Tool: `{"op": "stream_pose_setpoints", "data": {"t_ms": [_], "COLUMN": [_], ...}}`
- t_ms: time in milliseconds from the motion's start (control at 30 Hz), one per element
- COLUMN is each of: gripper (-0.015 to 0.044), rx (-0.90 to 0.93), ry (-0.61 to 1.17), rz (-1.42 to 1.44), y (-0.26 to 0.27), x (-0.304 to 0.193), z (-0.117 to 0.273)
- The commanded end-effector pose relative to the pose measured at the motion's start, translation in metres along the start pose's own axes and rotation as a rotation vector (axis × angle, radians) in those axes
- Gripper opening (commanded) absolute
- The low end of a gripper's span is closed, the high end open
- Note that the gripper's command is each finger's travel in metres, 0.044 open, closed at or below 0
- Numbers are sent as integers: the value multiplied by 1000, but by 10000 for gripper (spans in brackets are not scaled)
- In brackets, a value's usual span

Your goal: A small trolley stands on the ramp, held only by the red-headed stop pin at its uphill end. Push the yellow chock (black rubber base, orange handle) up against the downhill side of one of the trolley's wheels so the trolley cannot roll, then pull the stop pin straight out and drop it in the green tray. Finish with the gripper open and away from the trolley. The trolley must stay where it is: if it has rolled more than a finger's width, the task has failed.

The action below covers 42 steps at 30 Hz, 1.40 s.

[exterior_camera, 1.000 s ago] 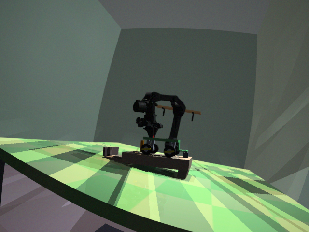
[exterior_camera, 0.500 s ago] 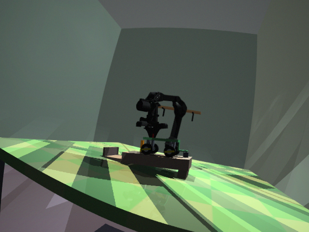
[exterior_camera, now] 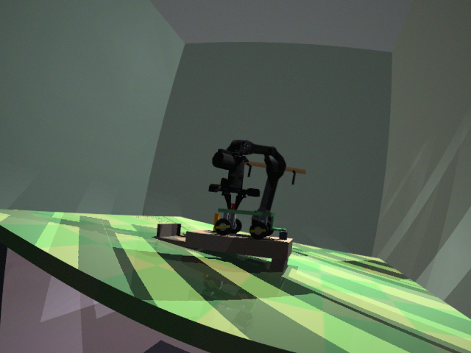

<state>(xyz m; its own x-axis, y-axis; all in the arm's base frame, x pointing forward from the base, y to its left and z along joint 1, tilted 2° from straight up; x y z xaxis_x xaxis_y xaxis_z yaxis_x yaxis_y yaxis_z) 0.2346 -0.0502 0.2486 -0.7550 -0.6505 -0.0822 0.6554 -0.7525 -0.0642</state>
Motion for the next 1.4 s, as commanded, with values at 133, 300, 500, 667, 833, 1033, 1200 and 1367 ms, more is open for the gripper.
{"op": "stream_pose_setpoints", "data": {"t_ms": [133, 300, 500, 667, 833, 1033, 1200, 1367], "gripper": [0, 0, 0, 0, 0, 0, 0, 0], "rx": [47, 75, 89, 89, 88, 102, 186, 244], "ry": [-16, -21, -22, -22, -24, -29, -54, -67], "rz": [-221, -369, -442, -442, -442, -441, -440, -439], "y": [-5, -7, -8, -9, -12, -13, -16, -13], "x": [-3, -4, -5, -3, 4, 5, 3, 5], "z": [2, 2, 2, -2, -16, -20, -32, -48]}}
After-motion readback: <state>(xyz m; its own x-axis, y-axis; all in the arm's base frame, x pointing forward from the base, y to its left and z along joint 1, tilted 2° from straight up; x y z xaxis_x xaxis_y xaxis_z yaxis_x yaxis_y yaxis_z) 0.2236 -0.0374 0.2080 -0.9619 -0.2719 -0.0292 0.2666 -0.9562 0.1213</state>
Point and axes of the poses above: the point midway between the two fingers, 35 mm back from their tips, its own z axis back along the fingers, its own y axis across the jaws, x = y × z, the point moved 8 cm from there along z, back along the fingers, and after that the axes turned 2 degrees about z, right-handed, at the moved point
